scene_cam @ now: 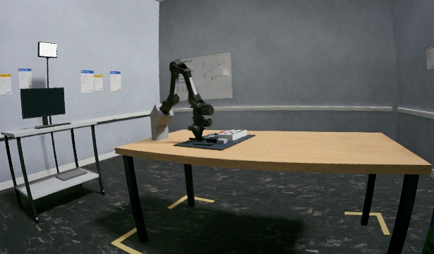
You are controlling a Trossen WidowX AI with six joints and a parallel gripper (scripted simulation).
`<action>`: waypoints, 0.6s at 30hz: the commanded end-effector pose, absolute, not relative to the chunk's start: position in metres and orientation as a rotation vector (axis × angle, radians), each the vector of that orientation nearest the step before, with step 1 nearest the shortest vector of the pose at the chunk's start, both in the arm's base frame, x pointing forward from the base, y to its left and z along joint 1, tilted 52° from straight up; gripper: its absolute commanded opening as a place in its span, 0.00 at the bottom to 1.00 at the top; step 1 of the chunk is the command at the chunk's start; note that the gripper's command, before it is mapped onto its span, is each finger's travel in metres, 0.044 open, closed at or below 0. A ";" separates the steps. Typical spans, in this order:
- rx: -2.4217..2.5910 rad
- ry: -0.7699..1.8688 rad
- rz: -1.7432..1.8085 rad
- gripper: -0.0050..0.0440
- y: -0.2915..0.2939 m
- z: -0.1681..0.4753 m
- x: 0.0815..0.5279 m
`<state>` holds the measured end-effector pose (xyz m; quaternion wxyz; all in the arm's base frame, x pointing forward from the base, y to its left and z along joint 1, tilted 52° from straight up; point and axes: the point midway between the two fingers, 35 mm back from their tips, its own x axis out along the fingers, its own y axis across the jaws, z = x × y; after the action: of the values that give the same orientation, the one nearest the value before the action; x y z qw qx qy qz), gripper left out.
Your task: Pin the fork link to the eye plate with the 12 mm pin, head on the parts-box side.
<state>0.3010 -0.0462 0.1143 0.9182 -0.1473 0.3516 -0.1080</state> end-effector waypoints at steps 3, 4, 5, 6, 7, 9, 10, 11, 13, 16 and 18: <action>-0.298 0.691 -0.227 0.00 -0.044 0.126 0.299; -0.298 0.691 -0.227 0.00 -0.044 0.126 0.299; -0.300 0.691 -0.226 0.00 -0.044 0.127 0.298; -0.299 0.690 -0.227 0.00 -0.044 0.128 0.298; -0.298 0.689 -0.227 0.00 -0.043 0.129 0.297; -0.297 0.687 -0.227 0.00 -0.043 0.131 0.296; -0.297 0.686 -0.228 0.00 -0.042 0.132 0.295; -0.297 0.686 -0.228 0.00 -0.042 0.133 0.295; -0.297 0.686 -0.228 0.00 -0.041 0.134 0.293; -0.297 0.685 -0.228 0.00 -0.040 0.136 0.291; -0.296 0.685 -0.227 0.00 -0.040 0.137 0.289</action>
<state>0.2894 -0.0415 0.1235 0.9181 -0.1470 0.3519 -0.1080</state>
